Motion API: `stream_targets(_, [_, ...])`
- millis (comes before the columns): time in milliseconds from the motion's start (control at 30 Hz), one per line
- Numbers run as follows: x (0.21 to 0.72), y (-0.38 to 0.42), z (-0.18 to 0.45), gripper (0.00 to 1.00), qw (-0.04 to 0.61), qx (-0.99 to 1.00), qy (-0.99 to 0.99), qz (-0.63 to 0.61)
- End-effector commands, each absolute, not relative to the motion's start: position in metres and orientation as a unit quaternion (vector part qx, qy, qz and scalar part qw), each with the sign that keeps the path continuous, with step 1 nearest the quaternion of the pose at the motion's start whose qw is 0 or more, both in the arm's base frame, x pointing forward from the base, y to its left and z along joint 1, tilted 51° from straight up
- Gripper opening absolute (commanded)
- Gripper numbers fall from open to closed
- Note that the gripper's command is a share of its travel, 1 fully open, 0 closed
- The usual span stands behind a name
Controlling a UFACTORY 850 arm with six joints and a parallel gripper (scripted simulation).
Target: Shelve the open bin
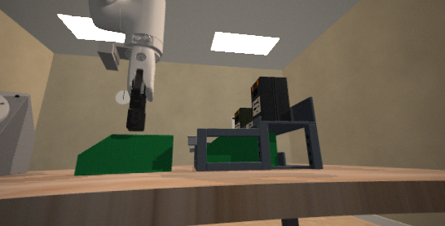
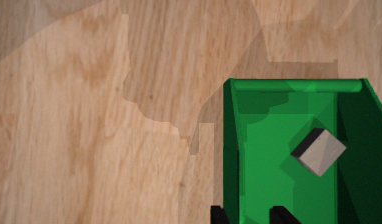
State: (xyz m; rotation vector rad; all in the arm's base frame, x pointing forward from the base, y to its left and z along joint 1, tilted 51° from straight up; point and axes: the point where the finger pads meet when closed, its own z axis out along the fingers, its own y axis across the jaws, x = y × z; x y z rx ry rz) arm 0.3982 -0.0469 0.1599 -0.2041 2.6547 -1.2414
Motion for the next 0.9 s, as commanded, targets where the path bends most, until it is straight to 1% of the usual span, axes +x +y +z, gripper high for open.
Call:
stream_targets(0, [0.3985,-0.0464,0.1603,0.29,0.102,-0.069,0.899,-0.420])
stream_targets(867, [0.3976,-0.0436,0.1626,0.29,0.102,-0.069,0.899,-0.420])
